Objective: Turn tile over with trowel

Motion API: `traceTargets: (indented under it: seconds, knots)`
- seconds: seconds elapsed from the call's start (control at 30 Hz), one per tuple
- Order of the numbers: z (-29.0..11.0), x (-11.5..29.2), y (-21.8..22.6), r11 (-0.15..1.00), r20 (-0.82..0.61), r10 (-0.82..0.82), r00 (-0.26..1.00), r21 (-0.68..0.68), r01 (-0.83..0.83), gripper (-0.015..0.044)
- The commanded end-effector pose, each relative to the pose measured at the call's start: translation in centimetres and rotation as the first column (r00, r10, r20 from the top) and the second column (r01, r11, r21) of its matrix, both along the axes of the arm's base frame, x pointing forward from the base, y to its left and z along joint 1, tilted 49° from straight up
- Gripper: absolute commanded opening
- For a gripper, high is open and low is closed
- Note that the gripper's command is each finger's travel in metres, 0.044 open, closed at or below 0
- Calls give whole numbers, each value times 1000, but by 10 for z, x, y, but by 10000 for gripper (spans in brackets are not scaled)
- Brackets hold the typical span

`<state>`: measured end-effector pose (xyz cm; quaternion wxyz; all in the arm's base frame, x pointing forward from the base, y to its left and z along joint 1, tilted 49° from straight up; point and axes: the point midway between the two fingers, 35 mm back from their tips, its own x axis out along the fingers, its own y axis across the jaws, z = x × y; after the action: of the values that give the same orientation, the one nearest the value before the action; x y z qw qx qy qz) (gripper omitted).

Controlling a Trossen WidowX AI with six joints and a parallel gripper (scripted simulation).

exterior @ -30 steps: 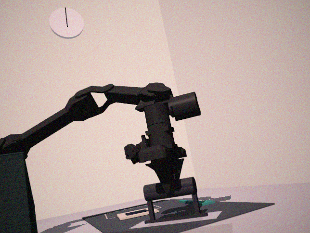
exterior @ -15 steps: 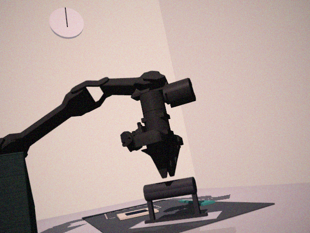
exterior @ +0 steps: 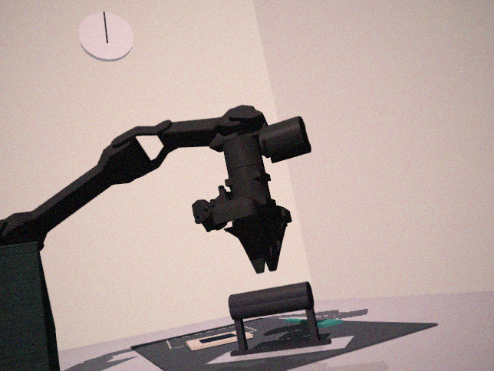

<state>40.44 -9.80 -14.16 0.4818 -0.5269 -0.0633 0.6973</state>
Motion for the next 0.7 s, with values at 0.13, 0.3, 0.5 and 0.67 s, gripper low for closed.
traceTargets:
  seconds: [0.13,0.3,0.5,0.67]
  knots:
    - [-12,-2,11,1000,-18,-1,1000,12,1,270]
    - [-17,-2,17,1000,-18,-1,1000,12,2,270]
    - [-24,-2,24,1000,-18,-1,1000,13,2,270]
    - [-29,-2,30,1000,-18,-1,1000,13,1,270]
